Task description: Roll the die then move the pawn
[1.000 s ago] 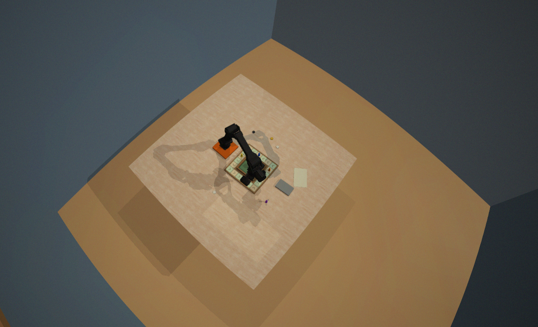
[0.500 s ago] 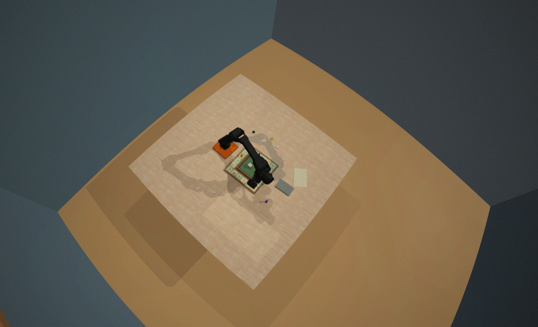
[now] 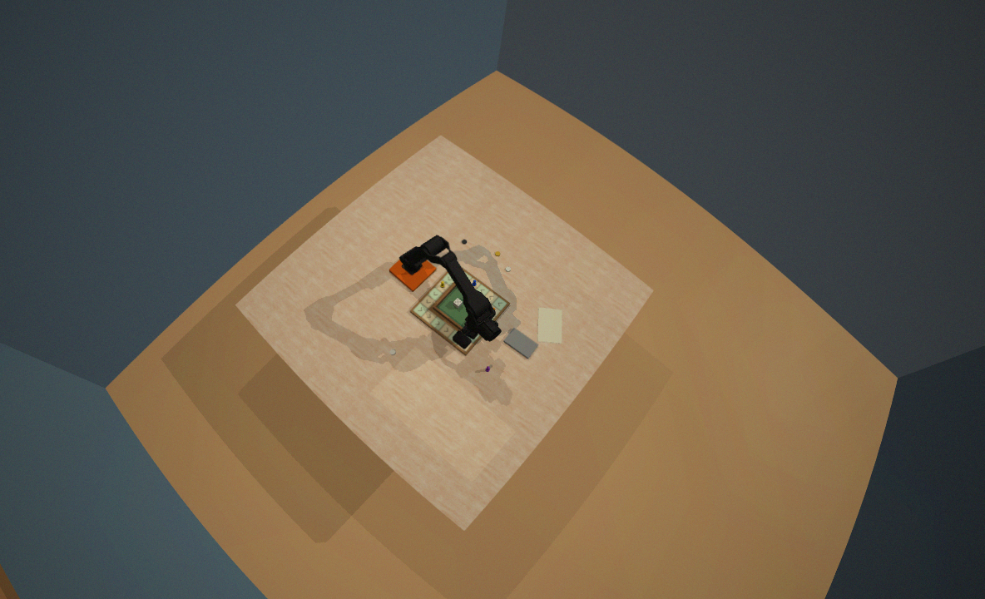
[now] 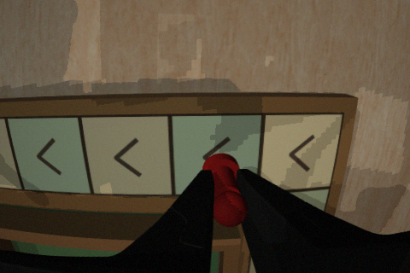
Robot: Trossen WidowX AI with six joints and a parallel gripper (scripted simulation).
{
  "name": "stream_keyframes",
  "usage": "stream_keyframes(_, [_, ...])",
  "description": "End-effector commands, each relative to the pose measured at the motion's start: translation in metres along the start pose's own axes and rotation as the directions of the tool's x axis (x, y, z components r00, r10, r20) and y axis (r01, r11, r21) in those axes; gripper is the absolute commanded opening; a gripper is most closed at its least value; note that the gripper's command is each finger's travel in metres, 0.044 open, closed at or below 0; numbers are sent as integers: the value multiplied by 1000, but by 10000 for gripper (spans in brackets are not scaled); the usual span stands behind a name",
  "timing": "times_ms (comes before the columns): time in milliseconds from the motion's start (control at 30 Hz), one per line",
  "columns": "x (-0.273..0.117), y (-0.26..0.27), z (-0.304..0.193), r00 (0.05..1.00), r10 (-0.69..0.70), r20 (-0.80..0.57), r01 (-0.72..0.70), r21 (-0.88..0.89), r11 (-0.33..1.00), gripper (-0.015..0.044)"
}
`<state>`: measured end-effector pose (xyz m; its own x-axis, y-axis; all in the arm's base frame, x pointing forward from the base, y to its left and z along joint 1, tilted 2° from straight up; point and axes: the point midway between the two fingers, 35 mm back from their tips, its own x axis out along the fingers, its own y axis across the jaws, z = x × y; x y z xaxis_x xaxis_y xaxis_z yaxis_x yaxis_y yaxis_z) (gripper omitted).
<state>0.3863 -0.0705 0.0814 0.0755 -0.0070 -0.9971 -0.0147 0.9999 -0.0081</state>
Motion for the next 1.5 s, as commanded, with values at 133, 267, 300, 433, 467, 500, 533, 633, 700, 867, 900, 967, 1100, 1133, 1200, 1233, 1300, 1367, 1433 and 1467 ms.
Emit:
stream_keyframes(133, [12,0,-2,1000,-1,-10,1,5,1000,0])
stream_keyframes(267, [18,0,-2,1000,-1,-10,1,5,1000,0])
stream_keyframes(300, [20,0,-2,1000,-1,-10,1,5,1000,0])
stream_keyframes(433, [21,0,-2,1000,-1,-10,1,5,1000,0])
stream_keyframes(467, [14,0,0,1000,-1,4,1,0,1000,26])
stream_keyframes(500, [14,0,0,1000,-1,4,1,0,1000,53])
stream_keyframes(533, [14,0,0,1000,-1,4,1,0,1000,79])
stream_keyframes(633, [14,0,0,1000,-1,4,1,0,1000,157])
stream_keyframes(700, [14,0,0,1000,-1,4,1,0,1000,210])
stream_keyframes(867, [-17,0,2,1000,-1,-5,1,3,1000,341])
stream_keyframes(900, [-27,0,1,1000,-1,-8,1,4,1000,367])
stream_keyframes(967, [-35,0,1,1000,-1,-10,1,5,1000,420])
stream_keyframes(1100, [-39,0,1,1000,-1,-10,1,5,1000,440])
stream_keyframes(1133, [-46,0,2,1000,-1,-10,1,5,1000,440])
stream_keyframes(1200, [-52,3,-5,1000,-1,-10,1,6,1000,440])
stream_keyframes(1233, [-59,7,-14,1000,-1,-11,1,8,1000,440])
stream_keyframes(1300, [-75,16,-36,1000,0,-12,0,11,1000,440])
stream_keyframes(1367, [-88,25,-60,1000,1,-14,-1,14,1000,440])
stream_keyframes(1433, [-98,33,-84,1000,1,-16,-1,17,1000,440])
stream_keyframes(1467, [-103,37,-97,1000,2,-17,-1,19,1000,440])
